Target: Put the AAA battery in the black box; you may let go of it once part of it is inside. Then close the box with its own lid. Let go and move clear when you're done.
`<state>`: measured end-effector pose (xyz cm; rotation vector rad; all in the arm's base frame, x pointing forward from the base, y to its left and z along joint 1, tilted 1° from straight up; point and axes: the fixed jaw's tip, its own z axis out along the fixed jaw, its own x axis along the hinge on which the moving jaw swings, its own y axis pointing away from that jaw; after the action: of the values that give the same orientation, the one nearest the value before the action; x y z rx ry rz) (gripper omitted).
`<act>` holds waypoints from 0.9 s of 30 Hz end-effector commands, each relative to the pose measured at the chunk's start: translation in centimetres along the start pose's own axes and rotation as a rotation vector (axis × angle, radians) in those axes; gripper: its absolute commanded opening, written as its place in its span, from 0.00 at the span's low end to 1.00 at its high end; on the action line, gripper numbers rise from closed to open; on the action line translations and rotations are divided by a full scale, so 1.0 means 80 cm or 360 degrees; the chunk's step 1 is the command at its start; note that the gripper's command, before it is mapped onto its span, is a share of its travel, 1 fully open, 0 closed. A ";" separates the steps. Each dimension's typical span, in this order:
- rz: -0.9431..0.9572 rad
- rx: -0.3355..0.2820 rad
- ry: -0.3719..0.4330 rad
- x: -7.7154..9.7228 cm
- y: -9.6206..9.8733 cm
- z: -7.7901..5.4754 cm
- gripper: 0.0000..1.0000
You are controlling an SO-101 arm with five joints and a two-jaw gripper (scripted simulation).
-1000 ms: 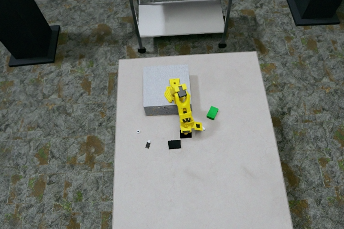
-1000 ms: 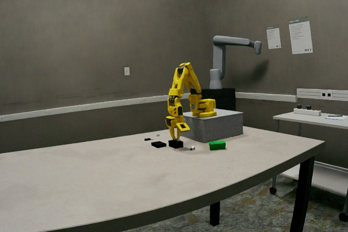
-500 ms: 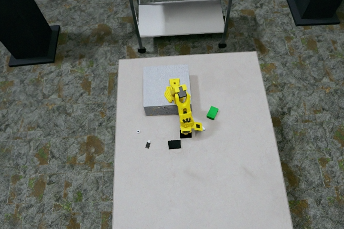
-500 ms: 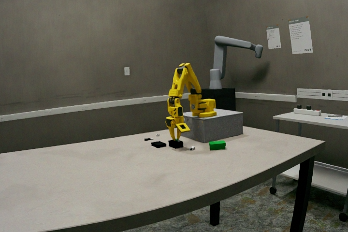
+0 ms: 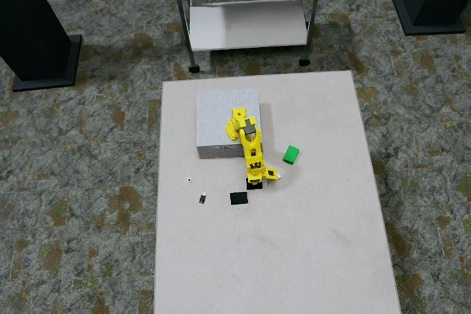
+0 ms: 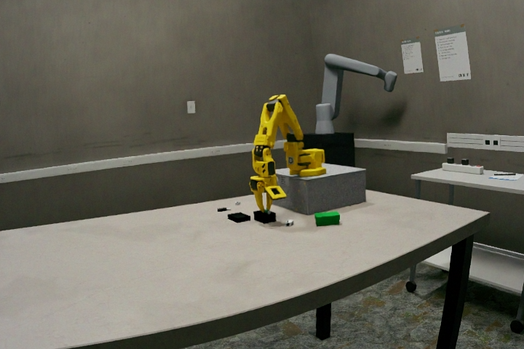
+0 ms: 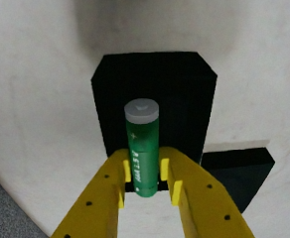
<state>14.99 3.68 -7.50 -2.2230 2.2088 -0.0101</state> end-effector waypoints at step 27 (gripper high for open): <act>0.0001 -0.0001 -0.0002 0.001 -0.001 0.007 0.03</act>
<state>15.01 3.68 -7.81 -2.2225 2.2082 -0.0108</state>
